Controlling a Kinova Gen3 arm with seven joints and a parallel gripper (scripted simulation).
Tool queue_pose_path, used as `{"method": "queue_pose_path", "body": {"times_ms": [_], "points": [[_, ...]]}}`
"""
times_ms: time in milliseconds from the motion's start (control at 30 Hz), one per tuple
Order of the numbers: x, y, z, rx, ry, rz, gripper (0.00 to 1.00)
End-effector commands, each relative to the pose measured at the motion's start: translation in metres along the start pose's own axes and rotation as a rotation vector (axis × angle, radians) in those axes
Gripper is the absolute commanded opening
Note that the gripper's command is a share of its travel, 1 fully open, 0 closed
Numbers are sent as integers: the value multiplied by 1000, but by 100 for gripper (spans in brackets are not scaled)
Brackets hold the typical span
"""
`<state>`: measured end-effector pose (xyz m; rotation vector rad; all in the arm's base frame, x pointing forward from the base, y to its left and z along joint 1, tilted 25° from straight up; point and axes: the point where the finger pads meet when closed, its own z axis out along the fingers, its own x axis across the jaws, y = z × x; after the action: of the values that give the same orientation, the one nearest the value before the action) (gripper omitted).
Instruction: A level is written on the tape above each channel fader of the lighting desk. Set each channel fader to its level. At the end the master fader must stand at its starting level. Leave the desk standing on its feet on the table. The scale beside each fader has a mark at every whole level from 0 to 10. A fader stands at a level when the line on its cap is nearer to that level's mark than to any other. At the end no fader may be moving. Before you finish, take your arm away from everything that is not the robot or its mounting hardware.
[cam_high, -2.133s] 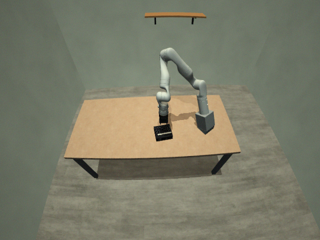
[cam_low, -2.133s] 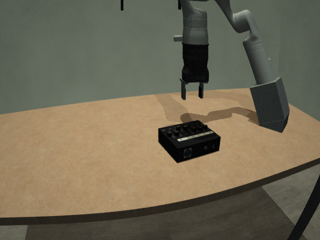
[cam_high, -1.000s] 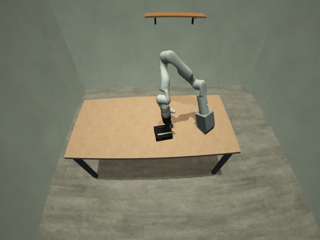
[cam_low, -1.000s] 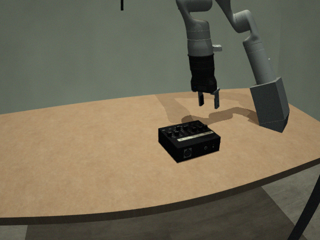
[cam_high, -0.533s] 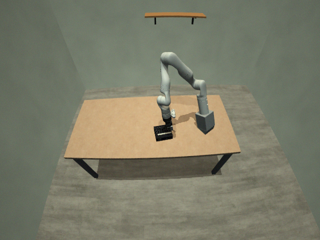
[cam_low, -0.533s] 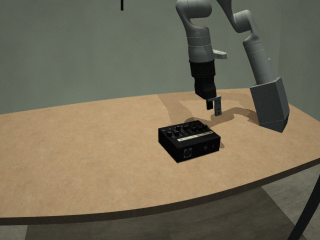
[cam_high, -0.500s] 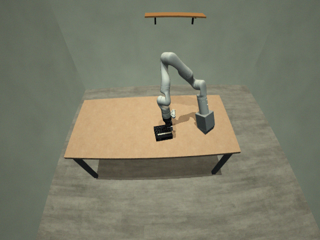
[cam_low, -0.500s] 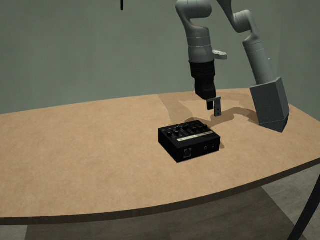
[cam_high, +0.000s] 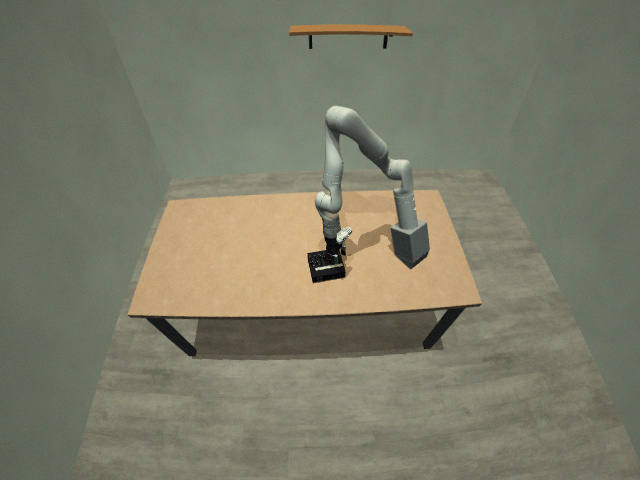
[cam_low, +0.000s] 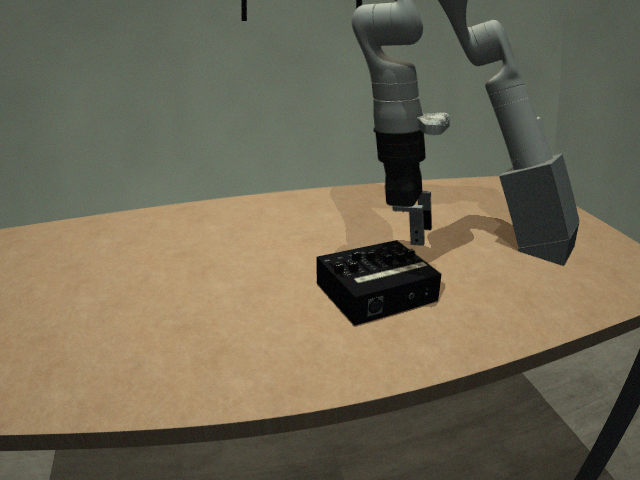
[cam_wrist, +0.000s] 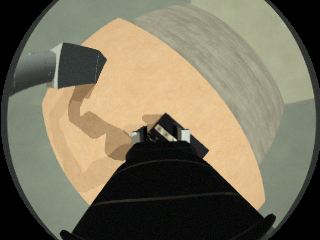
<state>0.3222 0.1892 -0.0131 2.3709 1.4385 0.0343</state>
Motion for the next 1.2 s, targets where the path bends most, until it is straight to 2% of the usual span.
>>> {"method": "queue_pose_path", "body": {"times_ms": [0,433,833,1167], "points": [[3,-2,1,-14,5,62,100],[15,21,6,-56,46,512,100],[20,33,6,-73,72,691,100],[21,37,6,-78,80,740,100]]}}
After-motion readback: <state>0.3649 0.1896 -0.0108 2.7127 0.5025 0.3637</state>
